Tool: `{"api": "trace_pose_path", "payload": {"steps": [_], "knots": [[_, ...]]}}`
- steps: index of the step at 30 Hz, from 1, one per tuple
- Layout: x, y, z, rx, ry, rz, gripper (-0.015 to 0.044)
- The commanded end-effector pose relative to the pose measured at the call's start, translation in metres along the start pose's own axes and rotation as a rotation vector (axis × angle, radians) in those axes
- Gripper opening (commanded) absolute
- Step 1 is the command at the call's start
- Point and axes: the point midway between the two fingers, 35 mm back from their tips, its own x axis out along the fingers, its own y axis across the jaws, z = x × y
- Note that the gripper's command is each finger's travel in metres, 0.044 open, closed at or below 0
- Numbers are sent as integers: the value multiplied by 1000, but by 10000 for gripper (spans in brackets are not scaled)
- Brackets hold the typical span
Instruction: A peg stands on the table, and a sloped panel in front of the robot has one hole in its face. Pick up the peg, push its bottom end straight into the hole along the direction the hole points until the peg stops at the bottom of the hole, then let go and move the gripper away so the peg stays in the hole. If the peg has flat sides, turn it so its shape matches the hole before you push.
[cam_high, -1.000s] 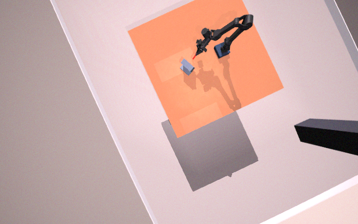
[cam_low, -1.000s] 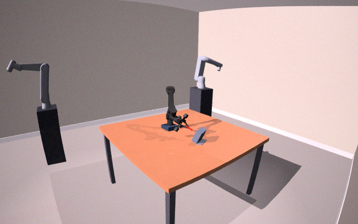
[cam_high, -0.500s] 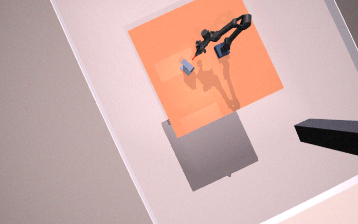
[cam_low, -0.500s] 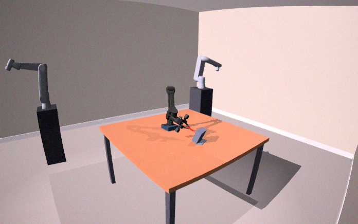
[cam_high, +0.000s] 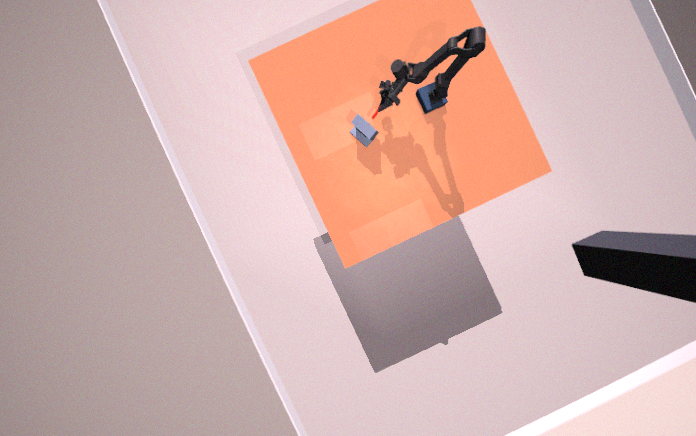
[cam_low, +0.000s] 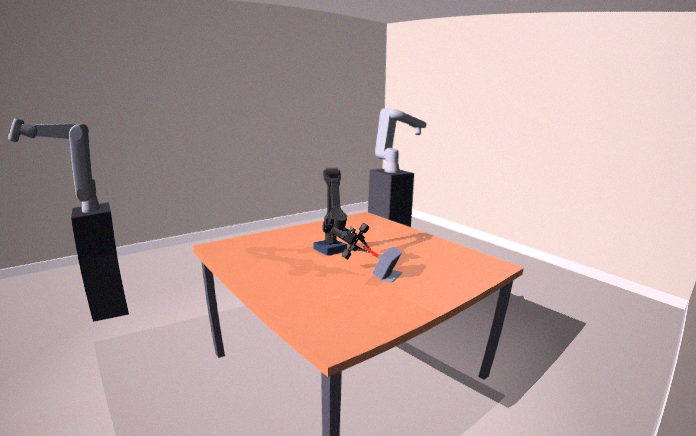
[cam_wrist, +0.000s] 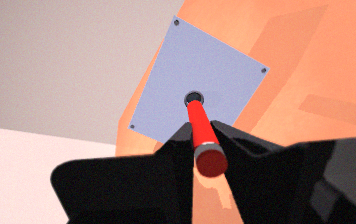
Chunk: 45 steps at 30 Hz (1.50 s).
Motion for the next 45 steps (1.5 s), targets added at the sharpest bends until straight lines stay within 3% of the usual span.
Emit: {"api": "trace_pose_path", "payload": {"steps": [1, 15, 45], "knots": [[6, -1, -1, 4, 3, -2, 0], [23, -1, -2, 2, 2, -1, 0], [22, -1, -1, -1, 1, 1, 0]]}}
